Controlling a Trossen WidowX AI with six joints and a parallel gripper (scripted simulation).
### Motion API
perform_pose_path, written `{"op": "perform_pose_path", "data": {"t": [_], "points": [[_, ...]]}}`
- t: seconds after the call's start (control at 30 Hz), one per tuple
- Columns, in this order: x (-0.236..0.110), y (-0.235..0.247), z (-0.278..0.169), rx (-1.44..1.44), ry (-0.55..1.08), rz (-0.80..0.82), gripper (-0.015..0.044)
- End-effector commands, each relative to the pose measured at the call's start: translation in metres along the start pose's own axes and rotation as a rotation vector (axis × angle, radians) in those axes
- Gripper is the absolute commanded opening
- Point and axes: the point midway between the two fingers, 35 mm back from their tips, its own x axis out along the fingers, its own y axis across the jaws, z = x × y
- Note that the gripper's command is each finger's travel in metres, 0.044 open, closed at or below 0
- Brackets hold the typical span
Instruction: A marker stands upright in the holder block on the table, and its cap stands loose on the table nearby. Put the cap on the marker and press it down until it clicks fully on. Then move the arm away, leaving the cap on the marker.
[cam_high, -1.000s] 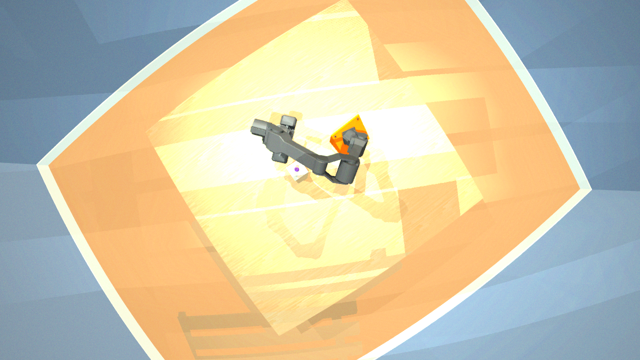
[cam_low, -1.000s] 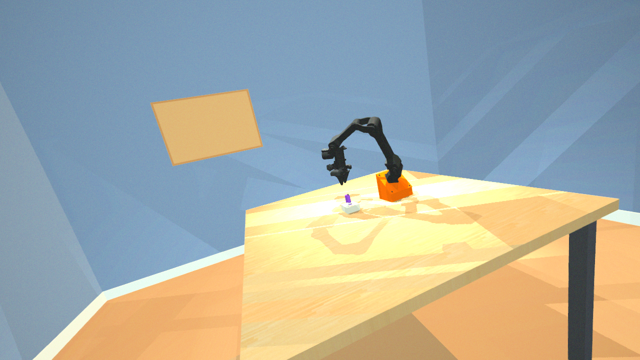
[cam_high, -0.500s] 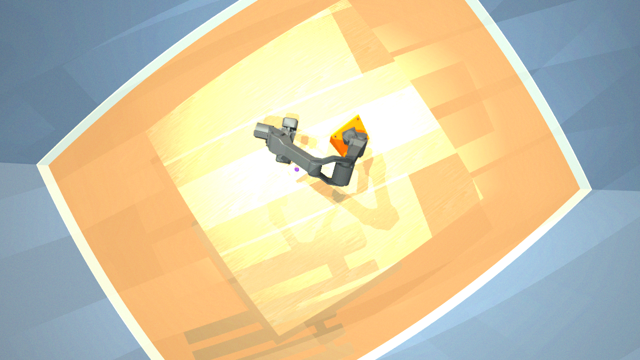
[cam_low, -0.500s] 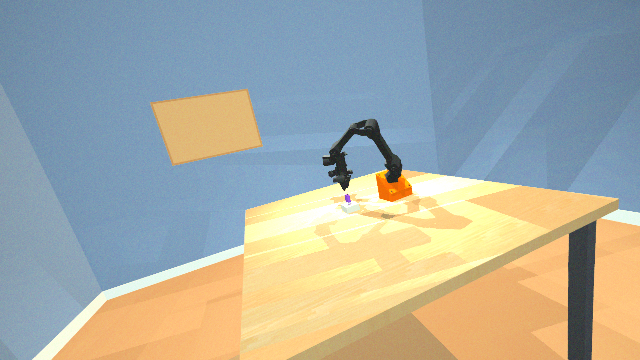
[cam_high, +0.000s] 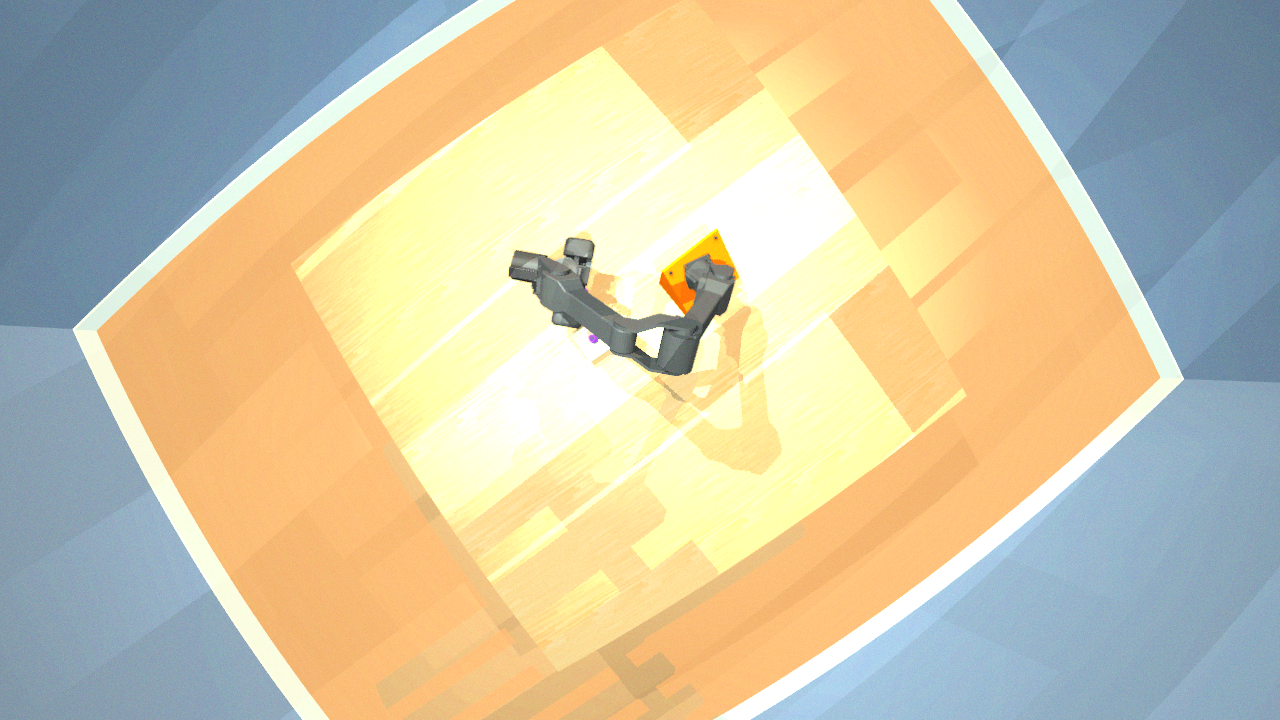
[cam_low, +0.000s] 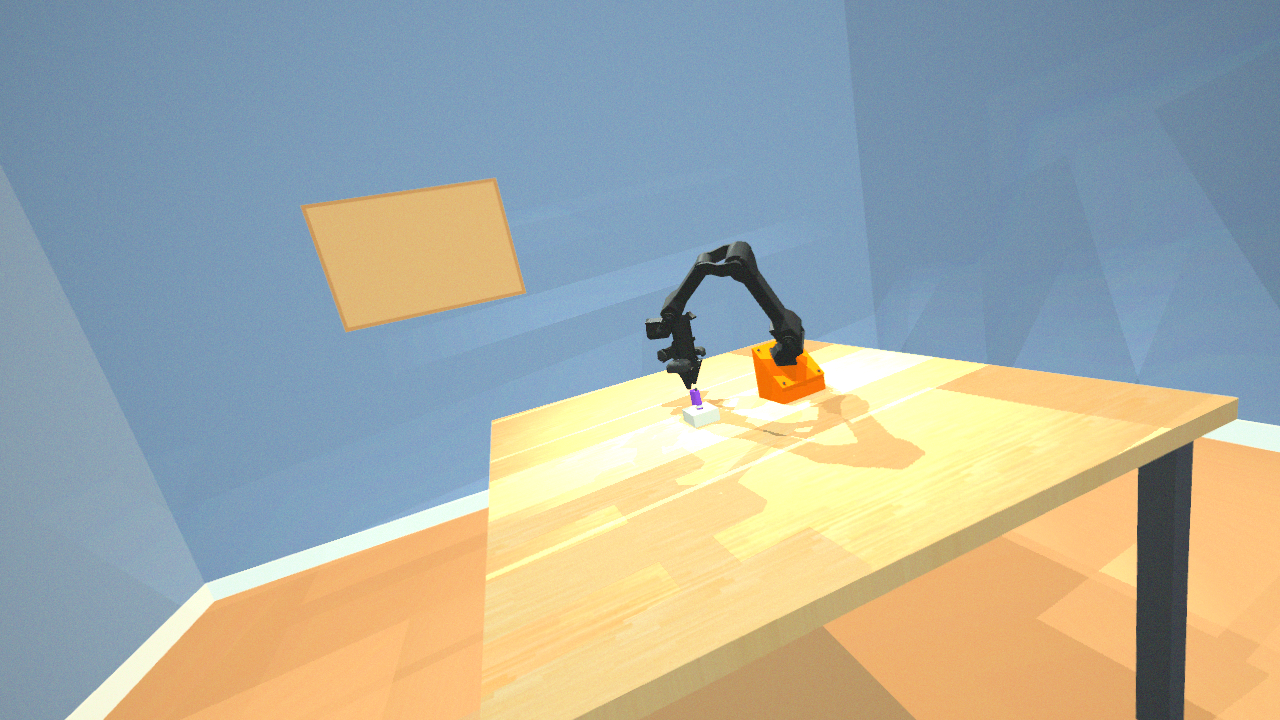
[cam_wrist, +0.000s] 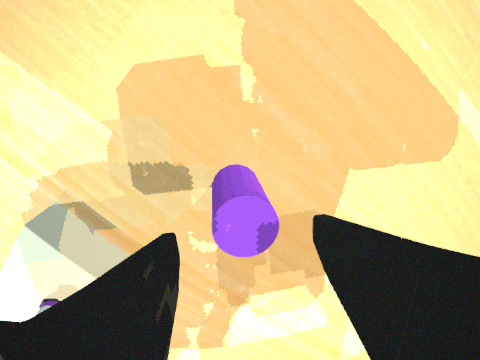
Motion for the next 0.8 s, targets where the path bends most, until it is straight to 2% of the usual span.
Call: {"op": "perform_pose_path", "data": {"t": [0.0, 0.77], "points": [[0.010, -0.001, -0.002, 0.009, 0.011, 0.003, 0.0235], [0.047, -0.001, -0.003, 0.009, 0.012, 0.005, 0.0235]]}}
